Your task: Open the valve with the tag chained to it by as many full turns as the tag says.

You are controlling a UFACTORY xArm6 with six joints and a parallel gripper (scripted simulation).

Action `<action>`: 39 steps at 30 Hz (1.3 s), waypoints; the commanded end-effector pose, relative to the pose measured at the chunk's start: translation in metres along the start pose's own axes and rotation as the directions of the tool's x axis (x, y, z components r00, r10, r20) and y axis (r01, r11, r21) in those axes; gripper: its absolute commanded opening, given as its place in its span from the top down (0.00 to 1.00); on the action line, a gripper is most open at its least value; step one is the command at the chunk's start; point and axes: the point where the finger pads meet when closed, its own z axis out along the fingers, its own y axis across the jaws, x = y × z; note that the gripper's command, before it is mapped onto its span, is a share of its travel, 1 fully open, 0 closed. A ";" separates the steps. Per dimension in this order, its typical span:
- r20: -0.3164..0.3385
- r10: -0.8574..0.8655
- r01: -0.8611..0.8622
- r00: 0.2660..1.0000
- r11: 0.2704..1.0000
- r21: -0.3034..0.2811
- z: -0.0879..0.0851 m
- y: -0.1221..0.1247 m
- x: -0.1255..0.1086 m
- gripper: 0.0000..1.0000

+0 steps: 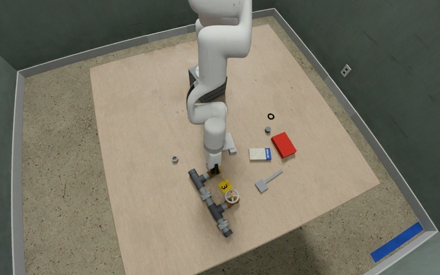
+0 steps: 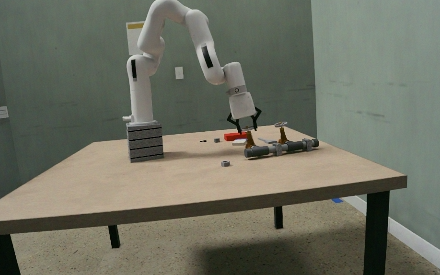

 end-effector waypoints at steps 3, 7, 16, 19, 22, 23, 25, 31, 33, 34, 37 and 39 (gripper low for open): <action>-0.115 -0.008 0.010 0.993 1.000 0.017 -0.001 0.002 -0.001 1.00; -0.115 -0.008 0.010 0.993 1.000 0.017 -0.001 0.002 -0.001 1.00; -0.115 -0.008 0.010 0.993 1.000 0.017 -0.001 0.002 -0.001 1.00; -0.115 -0.008 0.010 0.993 1.000 0.017 -0.001 0.002 -0.001 1.00; -0.115 -0.008 0.010 0.993 1.000 0.017 -0.001 0.002 -0.001 1.00; -0.115 -0.008 0.010 0.993 1.000 0.017 -0.001 0.002 -0.001 1.00; -0.115 -0.008 0.010 0.993 1.000 0.017 -0.001 0.002 -0.001 1.00; -0.115 -0.008 0.010 0.993 1.000 0.017 -0.001 0.002 -0.001 0.00; -0.115 -0.008 0.010 0.993 1.000 0.017 -0.001 0.002 -0.001 0.00; -0.115 -0.008 0.010 0.993 1.000 0.017 -0.001 0.002 -0.001 0.00; -0.115 -0.008 0.010 0.993 1.000 0.017 -0.001 0.002 -0.001 0.00; -0.115 -0.008 0.010 0.993 1.000 0.017 -0.001 0.002 -0.001 0.00</action>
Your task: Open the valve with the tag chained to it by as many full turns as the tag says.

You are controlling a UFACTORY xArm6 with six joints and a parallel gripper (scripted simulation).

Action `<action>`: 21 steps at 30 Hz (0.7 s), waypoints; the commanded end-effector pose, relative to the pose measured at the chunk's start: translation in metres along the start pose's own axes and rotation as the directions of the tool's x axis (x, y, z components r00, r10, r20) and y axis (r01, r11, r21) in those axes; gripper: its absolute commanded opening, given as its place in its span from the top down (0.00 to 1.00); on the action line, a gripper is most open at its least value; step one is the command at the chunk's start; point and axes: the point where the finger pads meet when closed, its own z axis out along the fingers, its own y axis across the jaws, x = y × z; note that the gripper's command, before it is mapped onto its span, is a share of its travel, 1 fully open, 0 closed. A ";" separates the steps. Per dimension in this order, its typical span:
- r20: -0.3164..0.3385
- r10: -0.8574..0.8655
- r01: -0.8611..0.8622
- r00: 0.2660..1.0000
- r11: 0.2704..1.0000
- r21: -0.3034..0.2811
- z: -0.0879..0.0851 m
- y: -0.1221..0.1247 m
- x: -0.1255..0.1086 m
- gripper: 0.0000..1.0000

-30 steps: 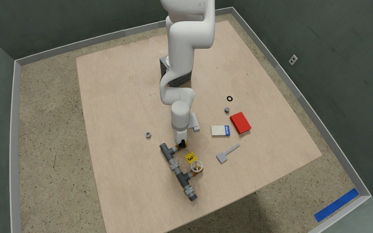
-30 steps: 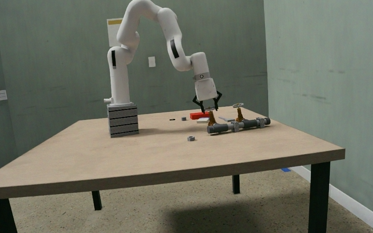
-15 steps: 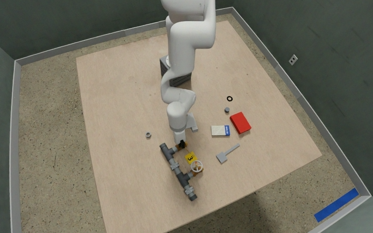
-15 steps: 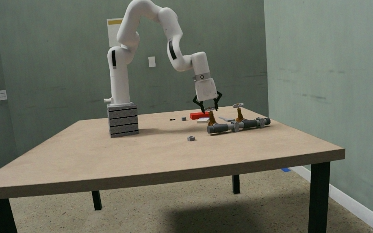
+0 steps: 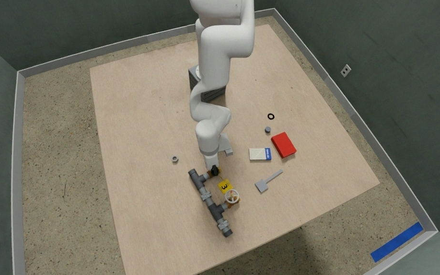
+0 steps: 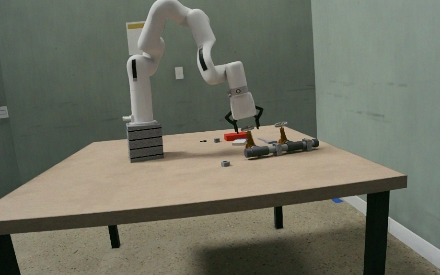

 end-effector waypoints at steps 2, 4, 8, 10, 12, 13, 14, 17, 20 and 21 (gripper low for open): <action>0.001 0.000 0.000 1.000 1.000 -0.005 -0.001 0.002 -0.001 0.00; 0.001 0.000 0.000 1.000 1.000 -0.005 -0.001 0.002 -0.001 0.00; 0.001 0.000 0.000 1.000 1.000 -0.005 -0.001 0.002 -0.001 0.00; 0.001 0.000 0.000 1.000 1.000 -0.005 -0.001 0.002 -0.001 0.00; 0.001 0.000 0.000 1.000 1.000 -0.005 -0.001 0.002 -0.001 0.00; 0.001 0.000 0.000 1.000 1.000 -0.005 -0.001 0.002 -0.001 0.00; 0.001 0.000 0.000 1.000 1.000 -0.005 -0.001 0.002 -0.001 0.00; 0.001 0.003 -0.003 1.000 1.000 -0.005 -0.001 0.002 -0.001 0.00; 0.001 0.019 -0.019 1.000 1.000 -0.005 -0.001 0.002 -0.001 0.00; 0.001 0.019 -0.019 1.000 1.000 -0.005 -0.001 0.002 -0.001 0.00</action>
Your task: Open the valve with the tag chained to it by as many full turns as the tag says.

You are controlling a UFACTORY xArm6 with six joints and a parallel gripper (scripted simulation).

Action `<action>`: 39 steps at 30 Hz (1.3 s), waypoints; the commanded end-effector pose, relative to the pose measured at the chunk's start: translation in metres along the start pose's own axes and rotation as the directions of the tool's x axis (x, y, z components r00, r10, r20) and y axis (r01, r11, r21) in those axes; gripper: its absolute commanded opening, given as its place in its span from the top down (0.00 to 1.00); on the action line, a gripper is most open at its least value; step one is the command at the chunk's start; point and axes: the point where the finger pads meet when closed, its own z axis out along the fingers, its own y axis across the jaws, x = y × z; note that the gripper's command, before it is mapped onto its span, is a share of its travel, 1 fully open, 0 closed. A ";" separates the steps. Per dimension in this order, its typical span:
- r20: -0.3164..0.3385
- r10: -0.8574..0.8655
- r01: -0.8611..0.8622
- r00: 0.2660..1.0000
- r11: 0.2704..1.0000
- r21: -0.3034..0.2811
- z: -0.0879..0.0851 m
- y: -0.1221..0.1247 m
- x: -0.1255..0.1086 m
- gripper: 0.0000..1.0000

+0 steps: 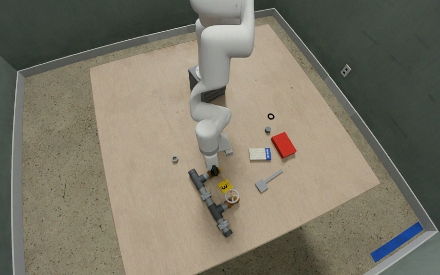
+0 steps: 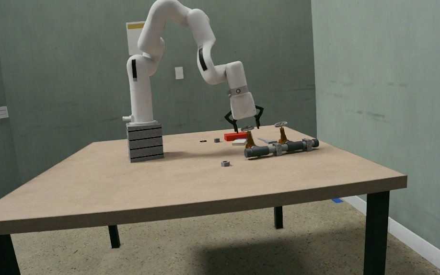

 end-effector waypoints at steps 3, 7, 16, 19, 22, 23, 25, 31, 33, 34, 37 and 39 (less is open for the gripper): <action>0.001 0.039 -0.039 0.999 0.999 -0.004 -0.001 0.002 0.000 0.00; 0.001 0.128 -0.128 0.992 0.992 -0.004 -0.001 0.002 0.000 0.00; -0.003 0.480 -0.480 0.877 0.877 -0.004 -0.001 0.002 0.000 0.00; -0.002 0.575 -0.575 0.818 0.818 -0.004 -0.001 0.002 0.000 0.00; -0.011 0.654 -0.654 0.756 0.756 -0.005 -0.001 0.002 0.000 0.00; -0.014 0.682 -0.682 0.732 0.732 -0.006 -0.001 0.002 0.000 0.00; -0.020 0.735 -0.735 0.678 0.678 -0.006 -0.001 0.002 0.000 0.00; -0.038 0.869 -0.870 0.493 0.493 -0.003 -0.001 0.002 0.000 0.00; -0.044 0.904 -0.905 0.425 0.425 0.000 -0.001 0.002 0.000 0.00; -0.044 0.904 -0.905 0.425 0.425 0.000 -0.001 0.002 0.000 0.00; -0.052 0.956 -0.958 0.287 0.288 0.005 -0.001 0.002 0.000 0.00; -0.057 0.973 -0.975 0.222 0.223 0.009 -0.001 0.002 0.000 0.00</action>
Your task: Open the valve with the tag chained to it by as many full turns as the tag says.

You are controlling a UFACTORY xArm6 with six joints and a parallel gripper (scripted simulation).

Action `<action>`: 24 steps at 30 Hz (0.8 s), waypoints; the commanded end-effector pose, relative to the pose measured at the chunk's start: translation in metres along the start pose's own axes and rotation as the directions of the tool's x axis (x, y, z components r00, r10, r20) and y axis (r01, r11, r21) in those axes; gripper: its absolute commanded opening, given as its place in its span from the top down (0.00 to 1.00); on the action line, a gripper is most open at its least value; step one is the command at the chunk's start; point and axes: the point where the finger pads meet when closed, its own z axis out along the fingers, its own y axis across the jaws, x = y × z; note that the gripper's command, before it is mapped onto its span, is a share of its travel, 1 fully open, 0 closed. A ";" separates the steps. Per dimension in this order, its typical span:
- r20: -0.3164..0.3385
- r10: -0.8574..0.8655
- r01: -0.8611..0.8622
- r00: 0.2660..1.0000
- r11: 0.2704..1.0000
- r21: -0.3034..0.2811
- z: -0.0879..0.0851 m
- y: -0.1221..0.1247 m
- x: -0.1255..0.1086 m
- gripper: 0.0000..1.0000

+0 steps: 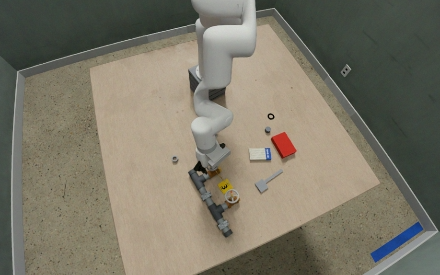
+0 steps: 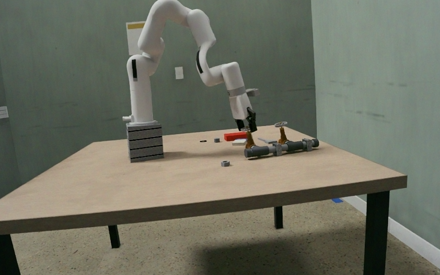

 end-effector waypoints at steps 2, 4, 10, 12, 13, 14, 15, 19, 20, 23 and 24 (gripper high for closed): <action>0.010 0.311 -0.311 0.950 0.950 -0.017 -0.001 0.001 0.002 0.00; 0.003 0.383 -0.383 0.924 0.924 -0.017 -0.001 0.001 0.002 0.00; -0.016 0.582 -0.583 0.813 0.813 -0.016 -0.001 0.001 0.002 0.00; -0.019 0.613 -0.613 0.790 0.790 -0.015 -0.001 0.001 0.002 0.00; -0.019 0.613 -0.613 0.790 0.790 -0.015 -0.001 0.001 0.002 0.00; -0.026 0.698 -0.698 0.716 0.716 -0.013 -0.001 0.001 0.002 0.00; -0.028 0.722 -0.722 0.692 0.692 -0.012 -0.001 0.001 0.002 0.00; -0.037 0.812 -0.812 0.583 0.583 -0.008 -0.001 0.001 0.002 0.00; -0.039 0.833 -0.834 0.552 0.552 -0.007 -0.001 0.001 0.002 0.00; -0.044 0.890 -0.891 0.454 0.454 -0.003 -0.001 0.001 0.002 0.00; -0.045 0.907 -0.908 0.420 0.420 -0.002 -0.001 0.001 0.002 0.00</action>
